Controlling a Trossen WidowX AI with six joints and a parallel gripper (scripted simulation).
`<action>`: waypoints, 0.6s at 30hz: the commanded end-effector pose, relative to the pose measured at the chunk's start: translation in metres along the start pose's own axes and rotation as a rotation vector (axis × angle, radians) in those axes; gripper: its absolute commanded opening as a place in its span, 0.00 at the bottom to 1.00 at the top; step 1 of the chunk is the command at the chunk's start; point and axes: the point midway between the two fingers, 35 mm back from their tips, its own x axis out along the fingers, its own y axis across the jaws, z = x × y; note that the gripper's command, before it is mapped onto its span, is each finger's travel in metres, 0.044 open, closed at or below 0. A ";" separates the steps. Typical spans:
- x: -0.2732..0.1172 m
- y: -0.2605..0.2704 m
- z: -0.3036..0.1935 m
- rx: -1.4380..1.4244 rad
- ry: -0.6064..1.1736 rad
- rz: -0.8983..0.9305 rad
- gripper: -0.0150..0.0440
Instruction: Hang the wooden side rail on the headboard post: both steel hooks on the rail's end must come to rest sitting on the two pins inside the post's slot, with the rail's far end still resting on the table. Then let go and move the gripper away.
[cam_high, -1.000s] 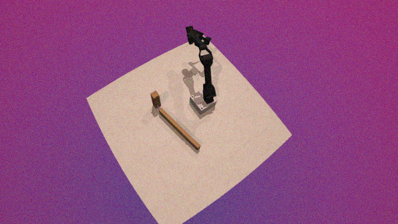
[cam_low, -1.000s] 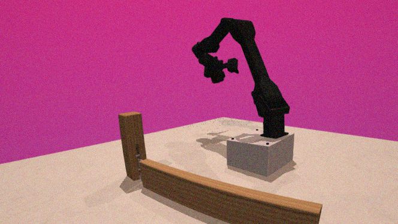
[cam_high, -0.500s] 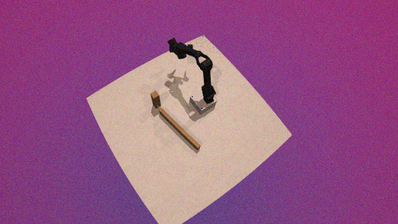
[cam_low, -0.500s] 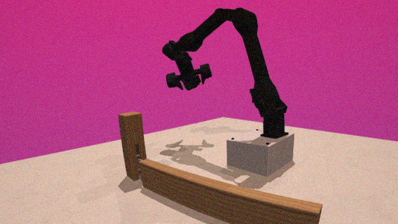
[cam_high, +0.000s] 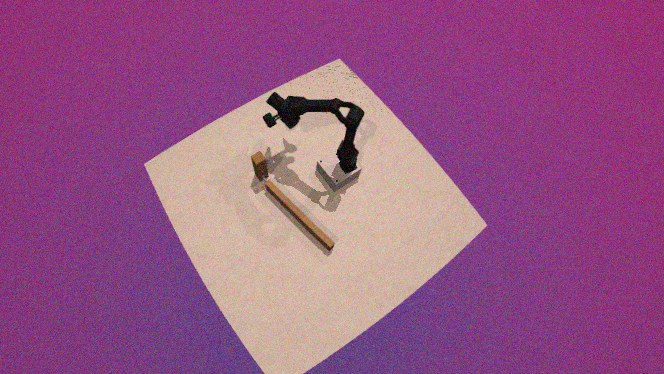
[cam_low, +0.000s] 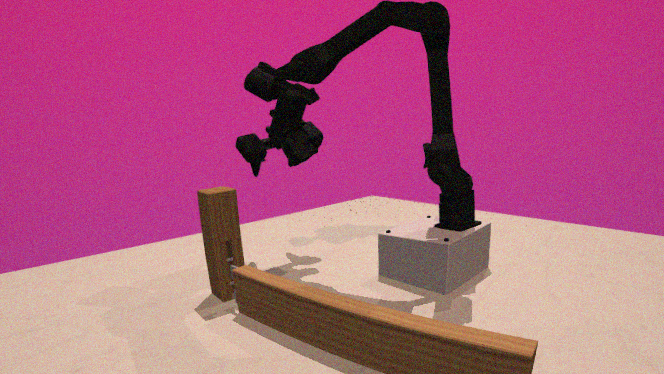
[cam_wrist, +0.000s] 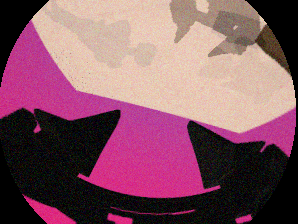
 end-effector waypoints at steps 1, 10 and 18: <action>-0.016 -0.035 0.032 -0.123 -0.033 -0.136 1.00; -0.070 -0.100 0.121 -0.438 -0.100 -0.483 1.00; -0.112 -0.122 0.191 -0.668 -0.148 -0.728 1.00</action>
